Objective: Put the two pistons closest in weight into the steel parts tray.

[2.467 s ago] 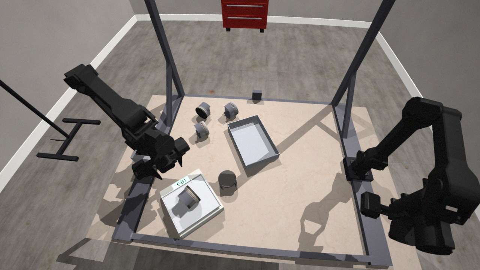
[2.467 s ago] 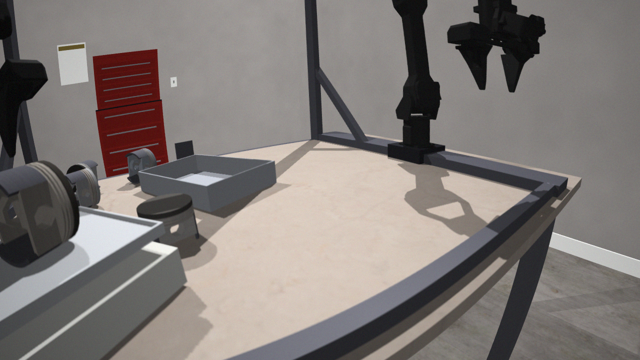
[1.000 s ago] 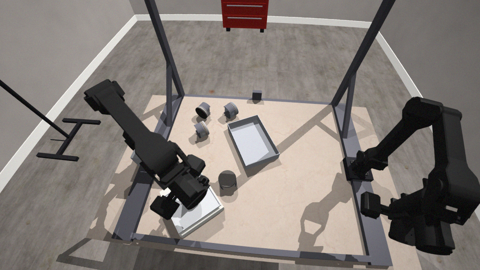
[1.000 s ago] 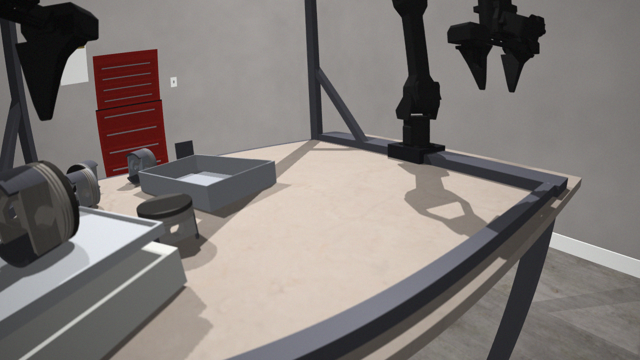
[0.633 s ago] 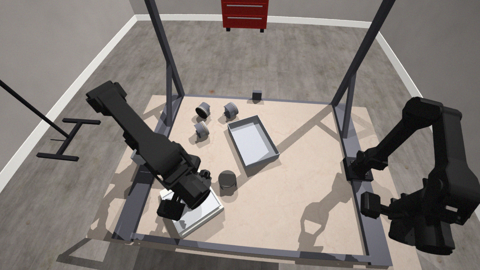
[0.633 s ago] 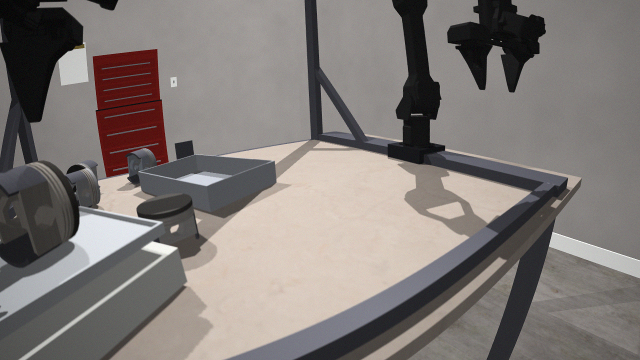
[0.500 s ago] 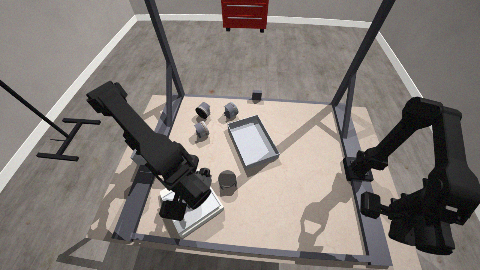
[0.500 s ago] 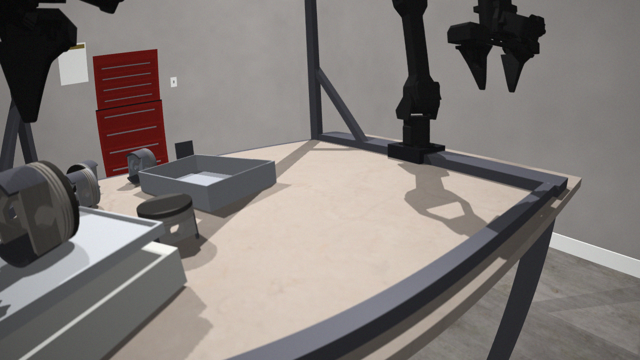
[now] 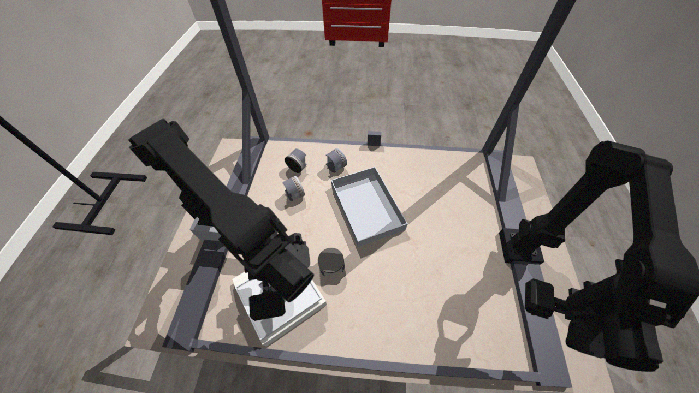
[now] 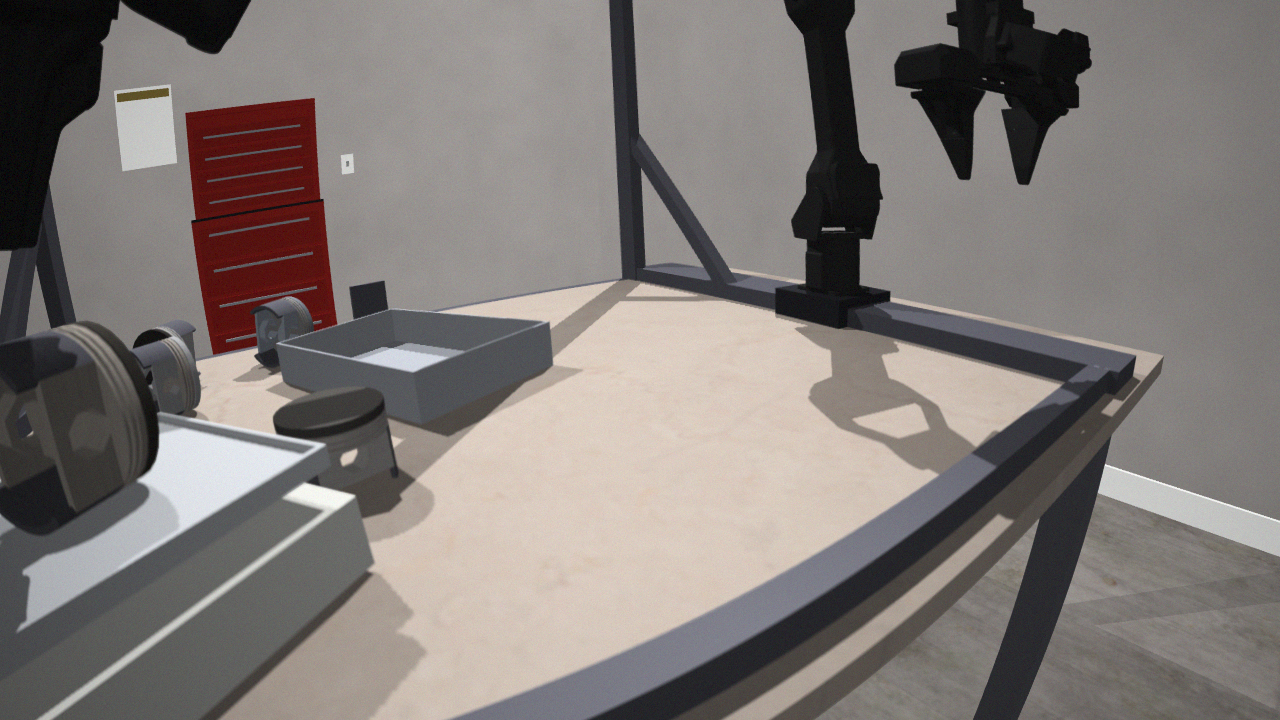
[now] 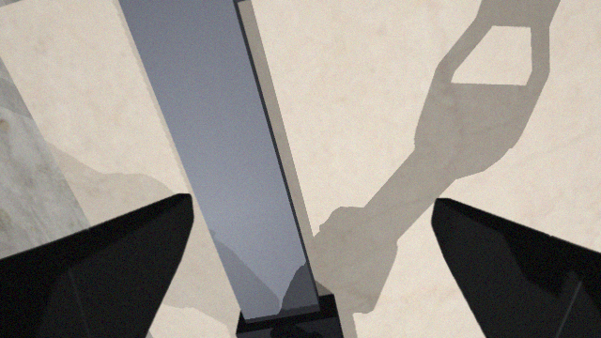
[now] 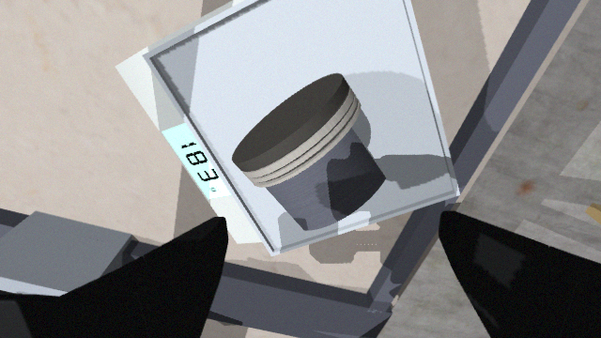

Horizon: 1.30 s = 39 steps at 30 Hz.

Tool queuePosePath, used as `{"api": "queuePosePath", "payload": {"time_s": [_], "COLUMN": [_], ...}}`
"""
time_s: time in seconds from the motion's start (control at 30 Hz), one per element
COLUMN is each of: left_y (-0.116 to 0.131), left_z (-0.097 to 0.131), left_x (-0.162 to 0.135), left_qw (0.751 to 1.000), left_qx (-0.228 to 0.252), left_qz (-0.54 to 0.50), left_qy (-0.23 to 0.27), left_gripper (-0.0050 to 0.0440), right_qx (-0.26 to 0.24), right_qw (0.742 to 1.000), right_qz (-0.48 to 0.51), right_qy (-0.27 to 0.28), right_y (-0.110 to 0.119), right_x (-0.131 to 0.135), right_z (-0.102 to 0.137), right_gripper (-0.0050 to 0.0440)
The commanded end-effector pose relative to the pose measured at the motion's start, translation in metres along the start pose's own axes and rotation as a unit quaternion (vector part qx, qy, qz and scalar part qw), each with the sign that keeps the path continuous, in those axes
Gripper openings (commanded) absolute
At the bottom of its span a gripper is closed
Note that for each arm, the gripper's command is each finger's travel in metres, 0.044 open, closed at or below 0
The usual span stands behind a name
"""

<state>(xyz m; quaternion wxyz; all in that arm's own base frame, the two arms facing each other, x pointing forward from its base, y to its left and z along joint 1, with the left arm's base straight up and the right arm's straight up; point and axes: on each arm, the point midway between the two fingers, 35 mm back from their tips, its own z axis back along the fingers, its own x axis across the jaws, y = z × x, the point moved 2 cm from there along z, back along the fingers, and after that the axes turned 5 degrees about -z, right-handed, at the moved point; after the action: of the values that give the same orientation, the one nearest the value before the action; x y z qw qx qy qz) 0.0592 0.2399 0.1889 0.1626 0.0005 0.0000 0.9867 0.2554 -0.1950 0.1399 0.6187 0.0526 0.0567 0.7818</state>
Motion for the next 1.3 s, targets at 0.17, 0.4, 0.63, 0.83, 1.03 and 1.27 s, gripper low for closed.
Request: {"api": "queuePosePath", "payload": {"time_s": [0.17,0.4,0.63,0.83,1.03,1.27], "left_y": [-0.003,-0.003,-0.003,-0.003,-0.003,-0.003], "left_z": [0.005,0.005,0.005,0.005,0.005,0.005], "left_x": [0.0,0.0,0.0,0.0,0.0,0.0], "left_qw": [1.0,1.0,1.0,1.0,1.0,1.0], "left_qx": [-0.009,-0.009,-0.009,-0.009,-0.009,-0.009], "left_qz": [-0.001,-0.001,-0.001,-0.001,-0.001,-0.001], "left_qy": [0.0,0.0,0.0,0.0,0.0,0.0], "left_gripper": [0.04,0.04,0.04,0.04,0.04,0.04], "right_qx": [0.01,0.024,0.036,0.041,0.043,0.044], "right_qw": [0.992,0.98,0.96,0.95,0.95,0.951], "right_qz": [0.12,0.198,0.275,0.307,0.307,0.304], "right_qy": [0.02,0.024,0.03,0.033,0.026,0.024], "right_y": [-0.003,-0.003,-0.001,-0.001,-0.003,-0.002], "right_x": [-0.001,0.0,0.002,0.002,0.002,0.0], "right_z": [0.008,0.007,0.007,0.002,-0.009,-0.02], "right_gripper": [0.0378,0.0378,0.0378,0.0378,0.0378,0.0378]}}
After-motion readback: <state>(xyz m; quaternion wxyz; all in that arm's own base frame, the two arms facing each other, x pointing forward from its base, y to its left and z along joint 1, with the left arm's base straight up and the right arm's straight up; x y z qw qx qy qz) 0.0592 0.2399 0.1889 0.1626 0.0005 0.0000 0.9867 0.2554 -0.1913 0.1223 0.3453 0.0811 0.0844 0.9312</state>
